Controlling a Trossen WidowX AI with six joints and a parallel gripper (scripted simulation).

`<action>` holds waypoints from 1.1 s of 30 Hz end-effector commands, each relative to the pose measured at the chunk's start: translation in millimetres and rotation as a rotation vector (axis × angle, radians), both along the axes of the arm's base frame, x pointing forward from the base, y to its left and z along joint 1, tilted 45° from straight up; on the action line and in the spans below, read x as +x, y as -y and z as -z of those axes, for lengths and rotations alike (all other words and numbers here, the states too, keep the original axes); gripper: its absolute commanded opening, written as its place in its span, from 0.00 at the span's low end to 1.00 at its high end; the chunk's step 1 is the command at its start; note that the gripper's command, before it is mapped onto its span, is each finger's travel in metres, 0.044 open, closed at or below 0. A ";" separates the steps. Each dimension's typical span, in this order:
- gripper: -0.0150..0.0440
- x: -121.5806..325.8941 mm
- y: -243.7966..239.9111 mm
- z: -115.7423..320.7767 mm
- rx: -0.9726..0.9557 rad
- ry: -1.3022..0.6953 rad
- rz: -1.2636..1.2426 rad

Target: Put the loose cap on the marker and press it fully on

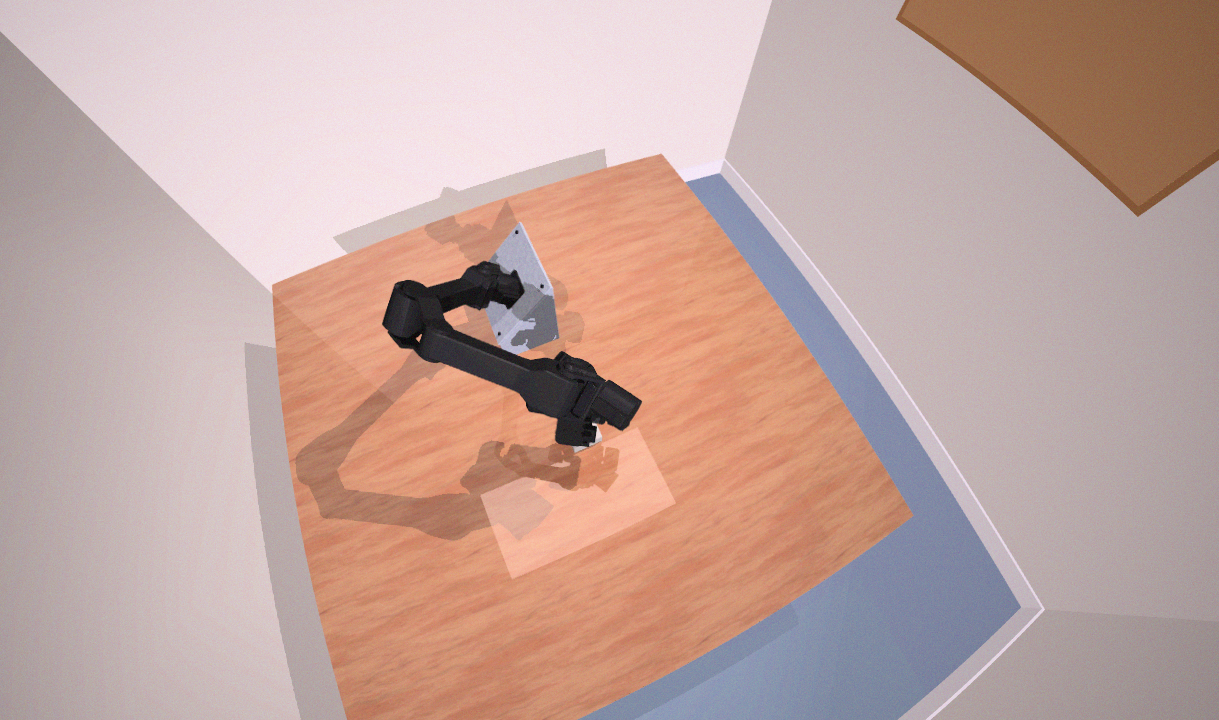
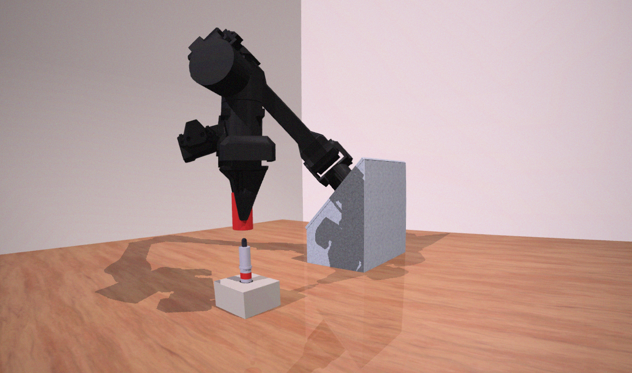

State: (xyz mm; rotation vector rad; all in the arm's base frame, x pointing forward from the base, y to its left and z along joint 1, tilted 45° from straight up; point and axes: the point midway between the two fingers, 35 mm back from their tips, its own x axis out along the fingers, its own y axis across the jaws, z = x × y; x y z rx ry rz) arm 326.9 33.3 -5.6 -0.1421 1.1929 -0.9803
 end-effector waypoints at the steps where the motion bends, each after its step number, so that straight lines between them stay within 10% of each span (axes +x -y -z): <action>1: 0.25 -0.6 2.9 3.6 -0.001 -0.001 0.002; 33: 0.25 0.5 38.0 38.4 -0.003 -0.001 0.002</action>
